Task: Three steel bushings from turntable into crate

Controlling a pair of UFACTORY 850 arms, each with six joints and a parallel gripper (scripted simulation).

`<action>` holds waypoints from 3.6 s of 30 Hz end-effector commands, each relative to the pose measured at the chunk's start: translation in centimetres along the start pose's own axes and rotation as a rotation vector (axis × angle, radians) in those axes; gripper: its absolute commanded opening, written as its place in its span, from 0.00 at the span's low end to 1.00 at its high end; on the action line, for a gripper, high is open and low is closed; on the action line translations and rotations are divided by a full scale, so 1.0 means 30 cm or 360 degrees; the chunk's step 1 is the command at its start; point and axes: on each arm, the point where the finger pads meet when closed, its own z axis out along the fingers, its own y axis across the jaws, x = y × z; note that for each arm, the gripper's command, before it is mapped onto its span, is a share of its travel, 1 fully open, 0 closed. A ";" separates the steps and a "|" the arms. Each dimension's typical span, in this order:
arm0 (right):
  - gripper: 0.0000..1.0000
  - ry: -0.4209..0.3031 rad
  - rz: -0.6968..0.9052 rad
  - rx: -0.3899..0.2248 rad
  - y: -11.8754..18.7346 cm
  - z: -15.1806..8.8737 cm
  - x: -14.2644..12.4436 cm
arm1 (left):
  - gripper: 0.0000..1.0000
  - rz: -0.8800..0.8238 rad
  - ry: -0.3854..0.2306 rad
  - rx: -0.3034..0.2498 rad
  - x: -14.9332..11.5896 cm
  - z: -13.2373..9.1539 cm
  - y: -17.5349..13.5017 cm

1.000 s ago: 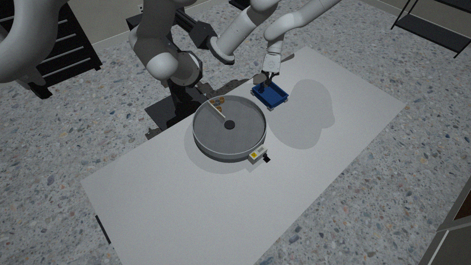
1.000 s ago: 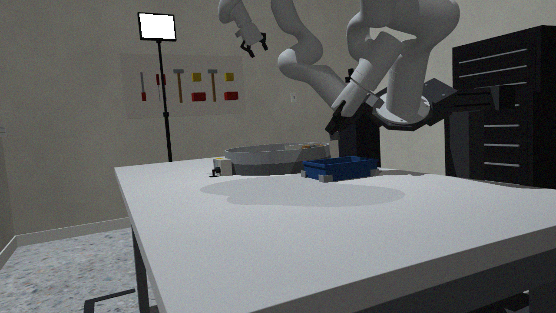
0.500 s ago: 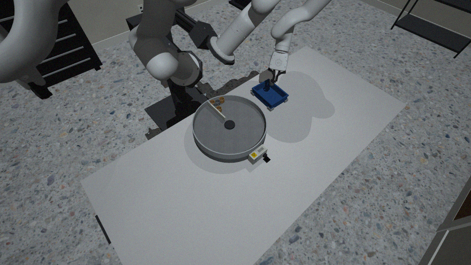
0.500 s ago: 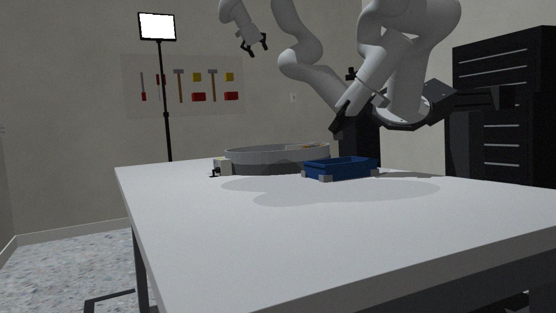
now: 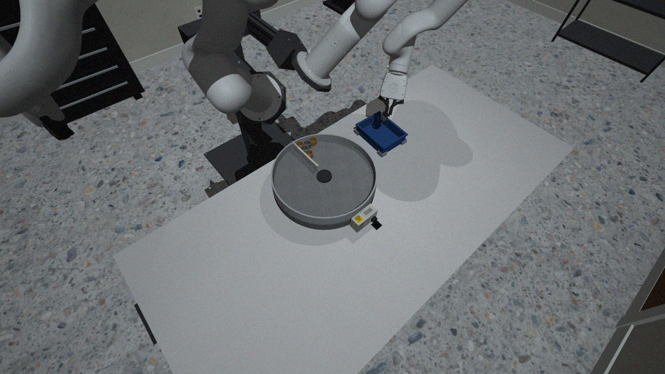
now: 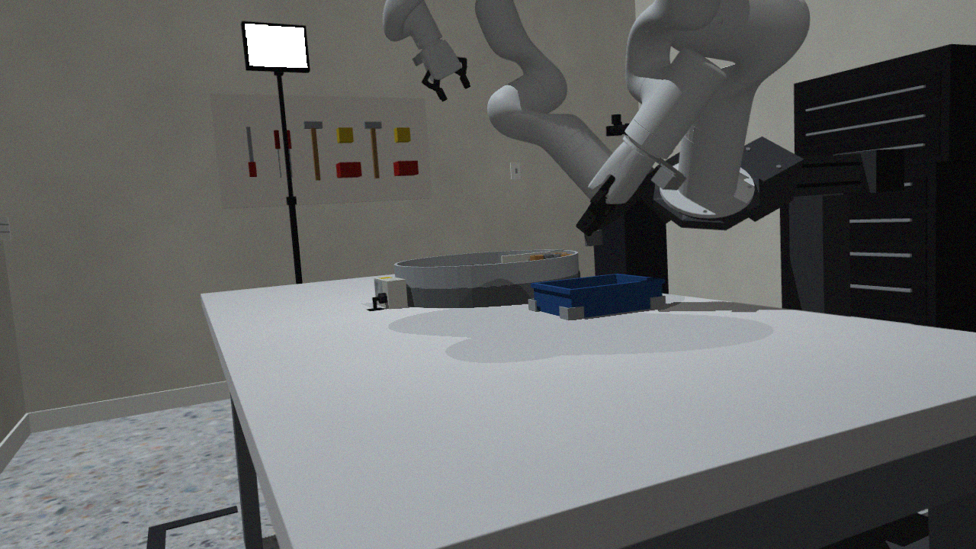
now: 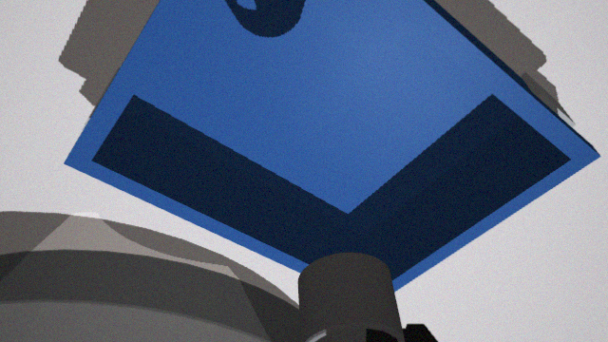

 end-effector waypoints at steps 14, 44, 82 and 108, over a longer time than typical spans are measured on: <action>1.00 0.0003 0.0000 0.0000 0.000 -0.003 0.001 | 0.00 0.0000 -0.0001 -0.0001 0.120 0.142 -0.001; 1.00 0.0003 0.0000 0.0000 0.000 -0.003 0.001 | 0.00 0.0000 -0.0001 -0.0001 0.144 0.171 -0.001; 1.00 0.0003 0.0000 0.0000 0.000 -0.003 0.001 | 0.00 0.0000 -0.0001 -0.0001 0.220 0.261 -0.002; 1.00 0.0003 0.0000 0.0000 0.000 -0.003 0.001 | 0.00 0.0000 -0.0001 -0.0001 0.228 0.271 -0.003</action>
